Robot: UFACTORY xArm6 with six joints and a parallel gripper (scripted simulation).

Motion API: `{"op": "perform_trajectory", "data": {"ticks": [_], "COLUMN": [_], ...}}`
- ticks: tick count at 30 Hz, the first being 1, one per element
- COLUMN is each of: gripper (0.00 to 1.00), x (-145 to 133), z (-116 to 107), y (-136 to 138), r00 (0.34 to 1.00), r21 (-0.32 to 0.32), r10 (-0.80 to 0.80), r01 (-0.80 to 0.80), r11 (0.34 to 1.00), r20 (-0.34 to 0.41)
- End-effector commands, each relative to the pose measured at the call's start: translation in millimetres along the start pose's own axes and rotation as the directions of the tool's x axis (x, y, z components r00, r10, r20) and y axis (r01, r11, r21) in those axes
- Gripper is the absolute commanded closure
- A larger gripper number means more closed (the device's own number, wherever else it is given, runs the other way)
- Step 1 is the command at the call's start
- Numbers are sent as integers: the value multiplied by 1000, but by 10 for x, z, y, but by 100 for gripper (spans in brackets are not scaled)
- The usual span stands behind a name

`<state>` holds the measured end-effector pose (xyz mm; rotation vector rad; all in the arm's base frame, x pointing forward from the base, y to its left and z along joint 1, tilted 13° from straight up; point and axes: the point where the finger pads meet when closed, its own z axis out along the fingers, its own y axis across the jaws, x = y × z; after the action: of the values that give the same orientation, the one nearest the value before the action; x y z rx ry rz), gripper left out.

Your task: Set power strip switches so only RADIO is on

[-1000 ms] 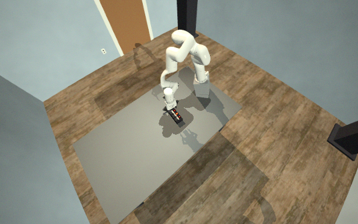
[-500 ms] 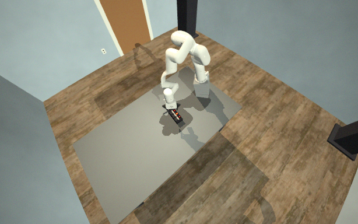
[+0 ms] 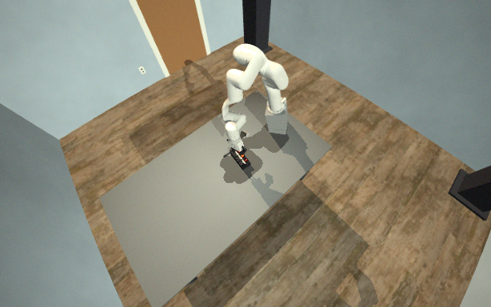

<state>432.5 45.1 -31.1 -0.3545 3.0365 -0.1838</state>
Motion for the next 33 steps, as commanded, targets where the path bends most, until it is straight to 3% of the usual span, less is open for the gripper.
{"op": "perform_trajectory", "data": {"ticks": [1,2,9,16,18,19,22,33], "gripper": [0,0,0,0,0,0,0,0], "x": [21,32,115,188,188,198,222,274], "z": [42,57,156,235,235,244,268,316], "y": [19,25,71,115,115,121,136,167], "r00": [984,949,810,567,567,444,343,-165], "r21": [41,36,-1,-26,-26,-29,-33,-40], "r10": [177,313,585,824,824,896,939,986], "r01": [-178,-315,-586,-823,-823,-895,-939,-986], "r11": [983,948,811,567,567,444,343,-165], "r20": [34,40,31,10,10,8,-1,9]}}
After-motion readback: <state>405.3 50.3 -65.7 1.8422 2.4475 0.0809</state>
